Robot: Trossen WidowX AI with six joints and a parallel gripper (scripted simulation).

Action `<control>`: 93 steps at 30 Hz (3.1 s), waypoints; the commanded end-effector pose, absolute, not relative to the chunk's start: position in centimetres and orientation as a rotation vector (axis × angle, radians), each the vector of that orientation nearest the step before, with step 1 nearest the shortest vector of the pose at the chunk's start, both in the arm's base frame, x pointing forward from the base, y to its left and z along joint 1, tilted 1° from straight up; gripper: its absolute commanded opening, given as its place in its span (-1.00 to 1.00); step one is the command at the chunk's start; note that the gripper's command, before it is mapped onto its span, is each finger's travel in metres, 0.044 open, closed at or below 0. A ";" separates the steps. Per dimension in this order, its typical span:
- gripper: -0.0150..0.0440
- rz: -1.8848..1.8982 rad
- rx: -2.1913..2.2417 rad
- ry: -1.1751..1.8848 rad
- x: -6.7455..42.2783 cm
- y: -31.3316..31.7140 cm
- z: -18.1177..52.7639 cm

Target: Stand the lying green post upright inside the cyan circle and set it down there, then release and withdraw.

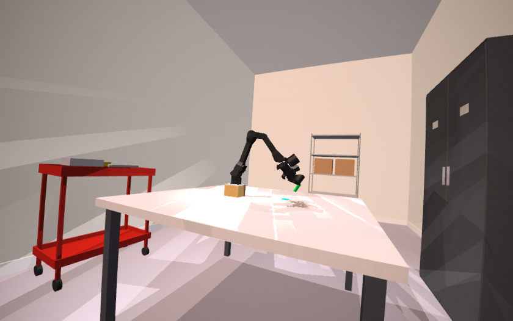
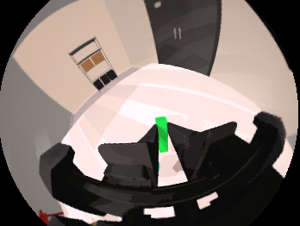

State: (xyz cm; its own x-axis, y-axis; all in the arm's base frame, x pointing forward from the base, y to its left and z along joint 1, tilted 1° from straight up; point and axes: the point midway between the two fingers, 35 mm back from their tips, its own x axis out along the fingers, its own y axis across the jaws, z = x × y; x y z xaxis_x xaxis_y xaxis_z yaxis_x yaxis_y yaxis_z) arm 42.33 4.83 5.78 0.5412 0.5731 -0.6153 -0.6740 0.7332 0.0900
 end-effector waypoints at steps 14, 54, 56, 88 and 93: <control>-0.42 0.764 -0.118 0.586 41.9 4.5 5.8; -0.42 0.820 -0.056 0.393 40.5 3.8 6.8; -0.42 0.824 -0.054 0.384 40.4 3.7 6.9; -0.42 0.883 -0.034 0.243 38.2 3.3 7.8; -0.42 0.893 -0.033 0.222 37.8 3.2 8.0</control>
State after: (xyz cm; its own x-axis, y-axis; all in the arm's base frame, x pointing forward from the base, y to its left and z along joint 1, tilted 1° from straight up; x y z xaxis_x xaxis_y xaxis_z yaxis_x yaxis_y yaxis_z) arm 38.28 3.22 8.05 0.6110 0.7614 -0.2166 -0.7707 0.6347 0.0570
